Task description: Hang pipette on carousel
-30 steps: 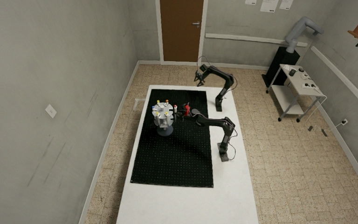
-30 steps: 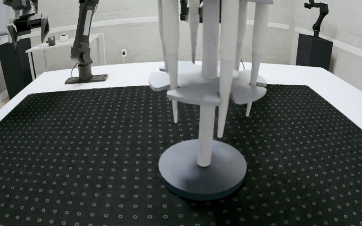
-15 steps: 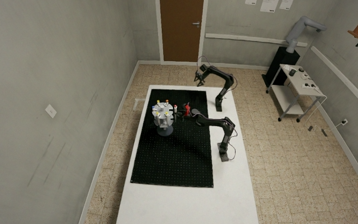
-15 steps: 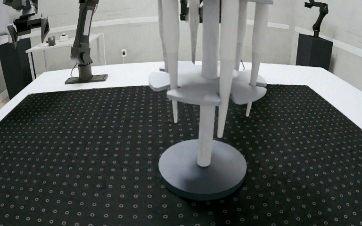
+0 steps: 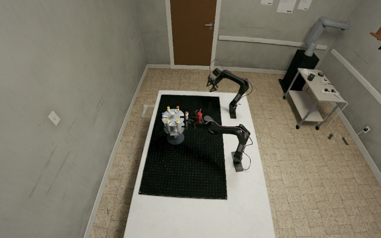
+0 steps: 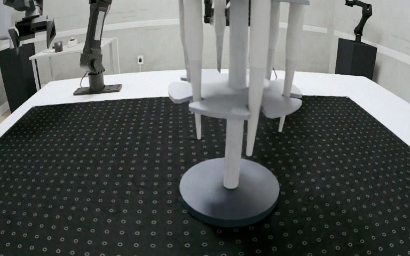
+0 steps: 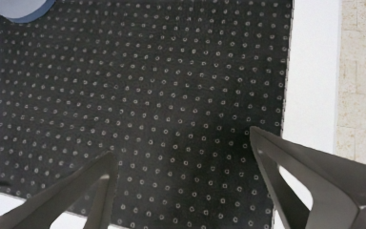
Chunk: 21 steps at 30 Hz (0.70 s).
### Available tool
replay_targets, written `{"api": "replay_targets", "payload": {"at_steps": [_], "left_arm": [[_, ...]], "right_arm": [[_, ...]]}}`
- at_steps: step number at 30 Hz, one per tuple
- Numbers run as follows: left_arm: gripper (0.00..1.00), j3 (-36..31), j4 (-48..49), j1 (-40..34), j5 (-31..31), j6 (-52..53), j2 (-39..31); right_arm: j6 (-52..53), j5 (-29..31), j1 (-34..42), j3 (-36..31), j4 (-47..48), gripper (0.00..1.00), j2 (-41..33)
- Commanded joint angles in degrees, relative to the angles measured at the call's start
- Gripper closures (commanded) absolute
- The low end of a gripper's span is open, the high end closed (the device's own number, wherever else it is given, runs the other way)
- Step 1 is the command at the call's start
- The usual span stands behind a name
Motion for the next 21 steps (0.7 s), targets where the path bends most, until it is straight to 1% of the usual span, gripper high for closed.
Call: {"api": "replay_targets", "payload": {"at_steps": [1, 12, 17, 18, 21], "left_arm": [[0.88, 2.6, 2.1, 0.0, 0.2, -0.7, -1.8], [0.88, 2.6, 2.1, 0.0, 0.2, -0.7, -1.8], [0.88, 3.5, -0.6, -0.3, -0.1, -0.7, -2.4], [0.88, 3.4, 0.7, -0.3, -0.1, -0.7, -2.5], [0.88, 3.5, 0.7, -0.3, -0.1, -0.7, -2.5]], "right_arm": [[-0.3, -0.9, -0.5, 1.1, 0.5, 0.0, 0.4], [-0.3, -0.9, -0.5, 1.1, 0.5, 0.0, 0.4], [-0.3, -0.9, -0.5, 1.1, 0.5, 0.0, 0.4], [-0.3, -0.9, -0.5, 1.1, 0.5, 0.0, 0.4], [-0.3, -0.9, -0.5, 1.1, 0.5, 0.0, 0.4]]}}
